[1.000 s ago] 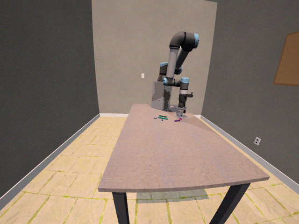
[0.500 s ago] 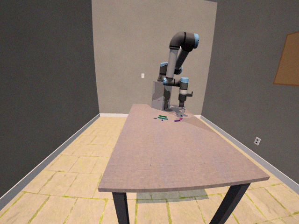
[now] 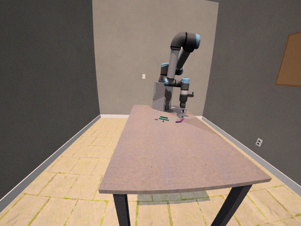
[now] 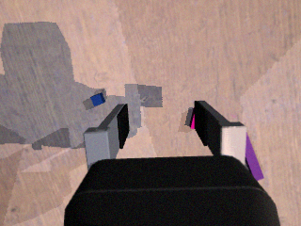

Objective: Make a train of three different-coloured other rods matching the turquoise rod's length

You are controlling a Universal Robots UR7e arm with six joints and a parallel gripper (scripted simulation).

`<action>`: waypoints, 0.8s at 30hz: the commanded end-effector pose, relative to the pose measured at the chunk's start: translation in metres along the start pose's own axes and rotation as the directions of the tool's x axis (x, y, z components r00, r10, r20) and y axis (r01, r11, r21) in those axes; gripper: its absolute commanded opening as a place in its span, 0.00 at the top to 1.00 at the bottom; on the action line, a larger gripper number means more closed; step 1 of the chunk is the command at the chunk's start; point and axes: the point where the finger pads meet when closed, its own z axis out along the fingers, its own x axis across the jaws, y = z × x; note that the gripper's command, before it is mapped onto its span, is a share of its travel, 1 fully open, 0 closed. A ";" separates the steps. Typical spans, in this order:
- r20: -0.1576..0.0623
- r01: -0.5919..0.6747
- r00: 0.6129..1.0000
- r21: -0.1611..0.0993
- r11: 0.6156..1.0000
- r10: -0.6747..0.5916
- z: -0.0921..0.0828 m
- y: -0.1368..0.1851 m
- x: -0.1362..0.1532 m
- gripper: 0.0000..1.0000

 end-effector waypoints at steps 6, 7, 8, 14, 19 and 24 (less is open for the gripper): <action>-0.001 0.104 0.995 0.000 0.995 -0.104 -0.001 0.000 -0.005 0.00; -0.001 0.112 0.994 0.000 0.994 -0.112 -0.001 0.001 -0.005 0.00; -0.001 0.119 0.993 0.000 0.993 -0.119 -0.001 0.001 -0.005 0.00; -0.001 0.150 0.989 0.000 0.989 -0.150 -0.001 0.001 -0.007 0.00; -0.001 0.159 0.987 0.000 0.987 -0.159 -0.001 0.001 -0.007 0.00; -0.001 0.163 0.987 0.000 0.987 -0.163 -0.001 0.001 -0.008 0.00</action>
